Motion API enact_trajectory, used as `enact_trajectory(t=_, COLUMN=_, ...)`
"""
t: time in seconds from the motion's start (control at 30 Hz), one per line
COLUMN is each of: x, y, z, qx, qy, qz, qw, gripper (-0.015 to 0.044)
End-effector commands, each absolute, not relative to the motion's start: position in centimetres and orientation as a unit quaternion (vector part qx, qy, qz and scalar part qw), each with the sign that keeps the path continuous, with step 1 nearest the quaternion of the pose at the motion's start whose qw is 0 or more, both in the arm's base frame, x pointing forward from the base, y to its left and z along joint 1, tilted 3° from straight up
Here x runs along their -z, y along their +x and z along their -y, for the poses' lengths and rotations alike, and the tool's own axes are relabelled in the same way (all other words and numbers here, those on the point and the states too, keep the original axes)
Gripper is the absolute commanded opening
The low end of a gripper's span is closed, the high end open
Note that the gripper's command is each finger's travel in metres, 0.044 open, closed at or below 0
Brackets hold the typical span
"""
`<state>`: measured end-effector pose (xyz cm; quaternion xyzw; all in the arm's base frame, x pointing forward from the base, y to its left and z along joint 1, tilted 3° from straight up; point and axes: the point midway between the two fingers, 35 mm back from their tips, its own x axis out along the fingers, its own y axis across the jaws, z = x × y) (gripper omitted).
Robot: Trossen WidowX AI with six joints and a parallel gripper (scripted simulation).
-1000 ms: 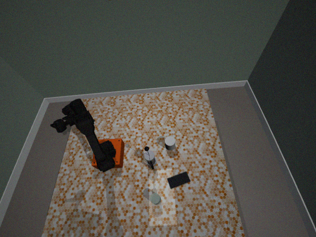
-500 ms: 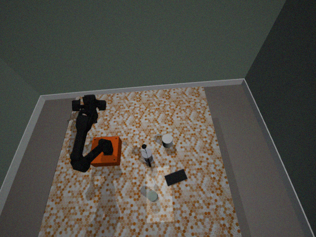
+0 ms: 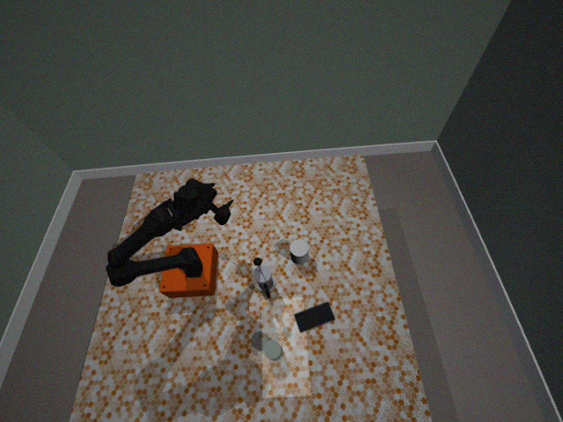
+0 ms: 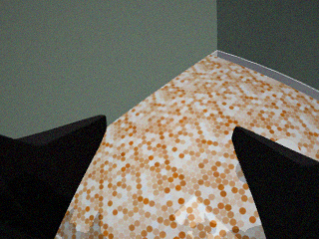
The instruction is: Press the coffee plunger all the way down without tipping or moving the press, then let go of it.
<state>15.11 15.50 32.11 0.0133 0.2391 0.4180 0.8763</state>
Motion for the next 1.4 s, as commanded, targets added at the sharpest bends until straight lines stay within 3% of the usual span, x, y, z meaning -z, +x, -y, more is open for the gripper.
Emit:
enact_trajectory(t=0.0, x=-31.0, y=19.0, z=-11.2, qx=-0.288, qy=0.014, qz=-0.233, qw=0.929, gripper=0.0440)
enact_trajectory(t=0.37, x=-28.7, y=22.4, z=3.0, qx=0.063, qy=0.015, qz=-0.227, qw=0.972, gripper=0.0440)
enact_trajectory(t=0.73, x=-22.7, y=22.7, z=3.3, qx=0.071, qy=0.016, qz=-0.227, qw=0.971, gripper=0.0440)
enact_trajectory(t=1.37, x=-21.9, y=24.6, z=3.6, qx=0.072, qy=0.016, qz=-0.226, qw=0.971, gripper=0.0440)
